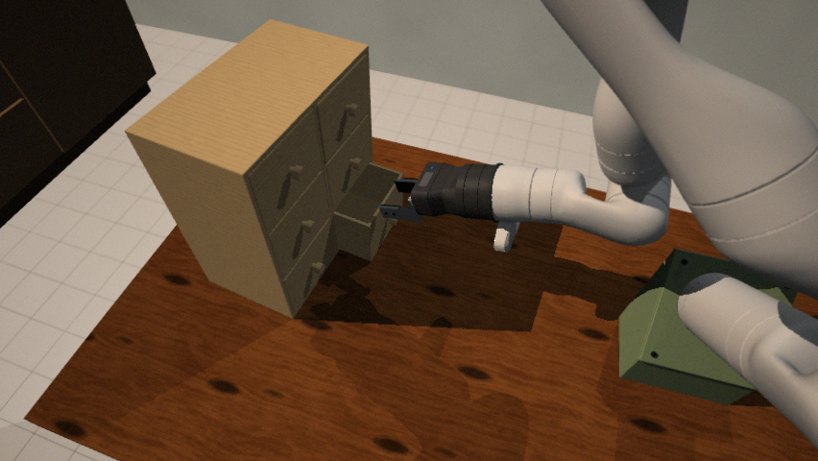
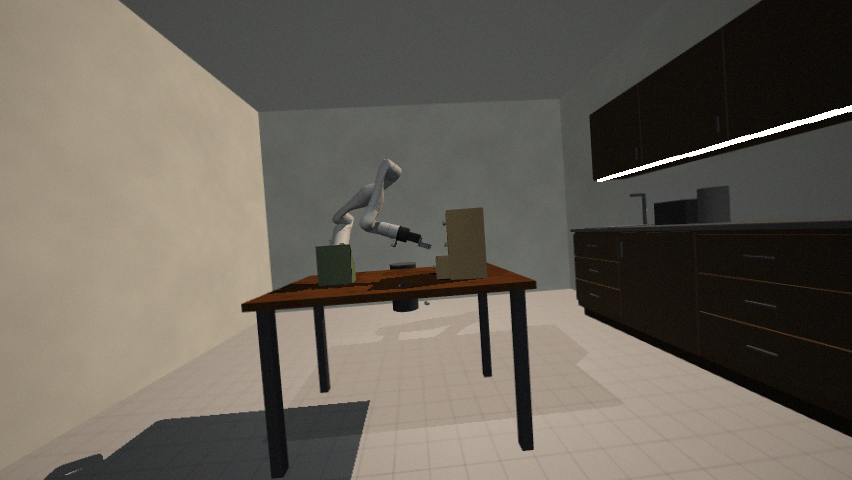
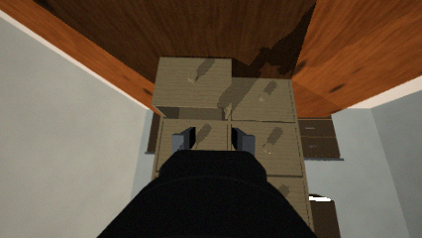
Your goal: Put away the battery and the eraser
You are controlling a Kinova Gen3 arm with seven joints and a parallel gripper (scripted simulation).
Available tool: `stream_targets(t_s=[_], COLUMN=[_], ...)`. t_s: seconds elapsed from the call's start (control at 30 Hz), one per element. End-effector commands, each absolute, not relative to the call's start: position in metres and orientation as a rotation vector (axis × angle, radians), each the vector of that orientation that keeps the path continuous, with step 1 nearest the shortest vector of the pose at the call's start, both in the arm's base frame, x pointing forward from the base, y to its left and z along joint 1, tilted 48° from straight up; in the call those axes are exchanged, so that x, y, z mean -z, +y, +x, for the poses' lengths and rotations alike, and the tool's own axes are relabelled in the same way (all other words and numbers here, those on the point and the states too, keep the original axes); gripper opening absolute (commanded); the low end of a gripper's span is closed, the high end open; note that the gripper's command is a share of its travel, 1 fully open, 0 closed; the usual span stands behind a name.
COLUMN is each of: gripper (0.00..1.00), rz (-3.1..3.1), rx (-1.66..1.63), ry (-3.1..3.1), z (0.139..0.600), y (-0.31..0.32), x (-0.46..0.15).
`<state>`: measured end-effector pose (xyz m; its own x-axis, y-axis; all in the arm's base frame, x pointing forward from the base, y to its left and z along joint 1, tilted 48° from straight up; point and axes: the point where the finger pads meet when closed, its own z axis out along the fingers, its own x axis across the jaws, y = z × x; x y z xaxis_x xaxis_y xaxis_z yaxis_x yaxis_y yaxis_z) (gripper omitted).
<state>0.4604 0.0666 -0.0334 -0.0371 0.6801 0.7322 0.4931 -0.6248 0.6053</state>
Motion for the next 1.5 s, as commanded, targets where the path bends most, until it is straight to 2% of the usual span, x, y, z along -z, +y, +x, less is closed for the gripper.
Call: stream_targets(t_s=[0.0,0.17,0.53,1.47], gripper=[1.0,1.0,1.0,1.0], rz=[2.099,2.099,2.099,2.105], rx=[-1.721,-1.721,-1.721,-1.718], ry=[1.256,1.256,1.256,1.268], z=[0.438,0.412,0.386,0.384], y=[0.06,0.055,0.05,0.05], x=[0.038,0.034,0.03,0.029])
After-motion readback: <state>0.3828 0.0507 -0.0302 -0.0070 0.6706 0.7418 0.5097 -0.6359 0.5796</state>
